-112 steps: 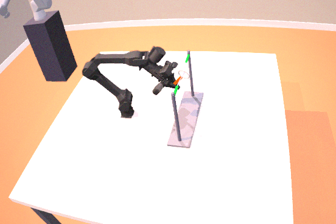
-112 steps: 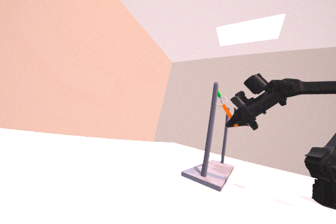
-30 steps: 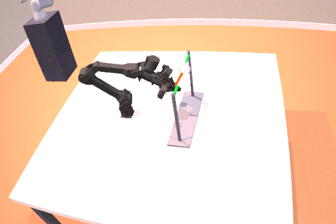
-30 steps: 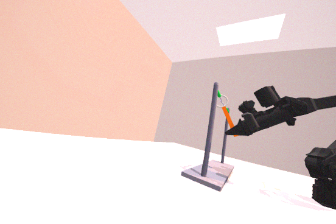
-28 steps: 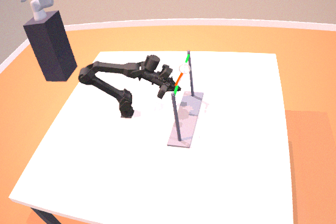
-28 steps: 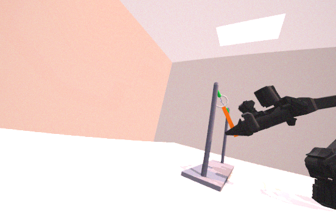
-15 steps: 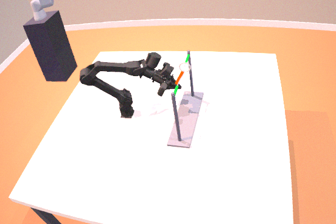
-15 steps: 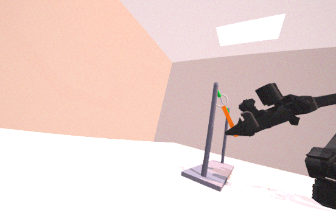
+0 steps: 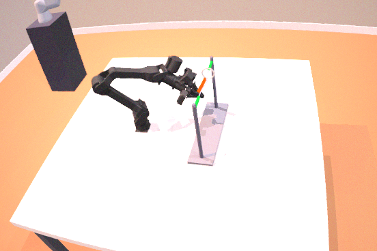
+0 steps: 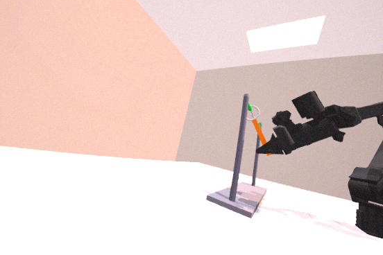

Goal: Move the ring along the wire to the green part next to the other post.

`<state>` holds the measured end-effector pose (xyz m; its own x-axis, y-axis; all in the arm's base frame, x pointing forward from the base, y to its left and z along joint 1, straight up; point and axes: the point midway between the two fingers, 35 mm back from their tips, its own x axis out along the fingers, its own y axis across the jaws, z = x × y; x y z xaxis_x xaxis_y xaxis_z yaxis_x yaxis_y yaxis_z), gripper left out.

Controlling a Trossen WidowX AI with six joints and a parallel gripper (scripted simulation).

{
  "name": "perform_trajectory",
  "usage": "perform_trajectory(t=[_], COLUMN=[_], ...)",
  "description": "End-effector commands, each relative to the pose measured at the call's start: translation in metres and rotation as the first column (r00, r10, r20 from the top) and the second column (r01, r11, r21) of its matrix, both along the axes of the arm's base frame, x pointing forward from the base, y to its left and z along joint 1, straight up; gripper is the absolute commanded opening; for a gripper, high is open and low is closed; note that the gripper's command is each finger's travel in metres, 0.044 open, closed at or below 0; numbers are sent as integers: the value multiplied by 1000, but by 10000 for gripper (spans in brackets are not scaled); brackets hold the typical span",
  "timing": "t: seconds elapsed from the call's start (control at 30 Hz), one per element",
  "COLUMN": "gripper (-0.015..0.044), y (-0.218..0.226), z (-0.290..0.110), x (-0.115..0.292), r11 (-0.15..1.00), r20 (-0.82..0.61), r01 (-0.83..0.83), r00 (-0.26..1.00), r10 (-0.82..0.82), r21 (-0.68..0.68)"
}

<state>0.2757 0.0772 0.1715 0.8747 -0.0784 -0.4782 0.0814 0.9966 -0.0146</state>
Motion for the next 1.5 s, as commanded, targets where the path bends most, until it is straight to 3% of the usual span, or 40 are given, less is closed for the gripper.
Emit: perform_trajectory(t=[0.0,1.47], gripper=[-150,-150], y=[5,36], z=[5,-12], x=[2,3], r11=[1000,999], r20=[12,19], r01=[12,36], r00=[1000,999], r10=[-12,-36], r21=[2,-9])
